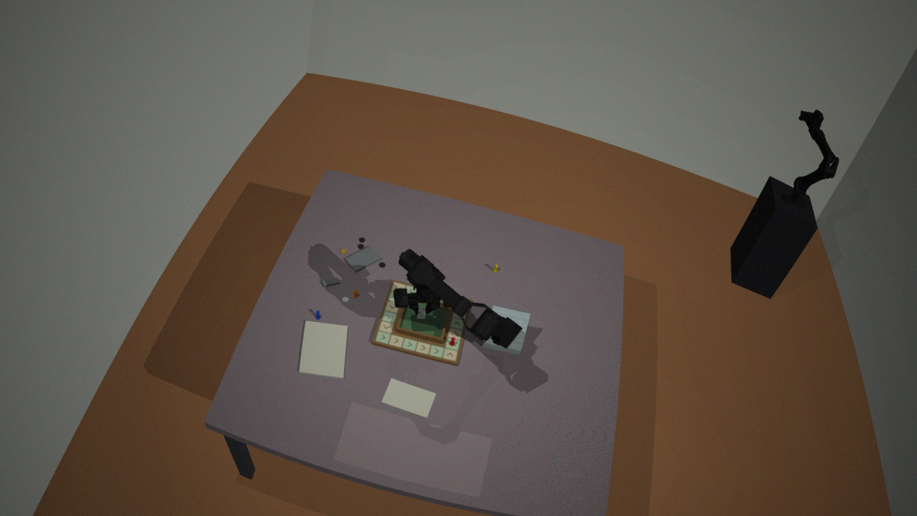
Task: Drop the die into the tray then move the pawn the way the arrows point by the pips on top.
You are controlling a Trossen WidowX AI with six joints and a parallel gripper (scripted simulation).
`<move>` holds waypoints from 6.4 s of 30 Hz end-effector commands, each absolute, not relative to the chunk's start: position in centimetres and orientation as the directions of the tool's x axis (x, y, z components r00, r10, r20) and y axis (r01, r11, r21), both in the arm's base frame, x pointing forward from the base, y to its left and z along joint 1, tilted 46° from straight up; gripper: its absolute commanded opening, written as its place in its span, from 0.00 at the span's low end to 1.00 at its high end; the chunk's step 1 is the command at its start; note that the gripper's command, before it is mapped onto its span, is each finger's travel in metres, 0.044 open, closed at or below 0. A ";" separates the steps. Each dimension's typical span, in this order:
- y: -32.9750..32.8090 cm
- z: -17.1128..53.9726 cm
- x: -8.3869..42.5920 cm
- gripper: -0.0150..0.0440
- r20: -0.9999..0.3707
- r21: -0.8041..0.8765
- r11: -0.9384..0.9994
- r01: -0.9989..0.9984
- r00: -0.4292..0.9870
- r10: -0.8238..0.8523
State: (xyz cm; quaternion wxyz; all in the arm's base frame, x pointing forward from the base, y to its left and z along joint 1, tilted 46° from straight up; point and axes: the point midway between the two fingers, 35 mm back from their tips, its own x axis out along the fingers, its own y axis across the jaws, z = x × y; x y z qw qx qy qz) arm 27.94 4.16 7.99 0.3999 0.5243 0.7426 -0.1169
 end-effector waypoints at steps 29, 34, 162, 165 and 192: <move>2.0 2.4 26.4 0.25 -0.952 -0.099 0.251 0.963 -0.165 0.259; 2.0 2.3 26.4 0.25 -0.988 -0.079 0.232 0.970 -0.107 0.112; 8.4 3.7 14.9 0.59 -0.703 0.700 0.713 0.022 -0.148 0.695; 8.7 3.4 14.8 0.59 -0.703 0.701 0.713 0.022 -0.148 0.696; 5.3 6.3 16.4 0.25 -0.718 0.686 0.727 0.030 -0.135 0.683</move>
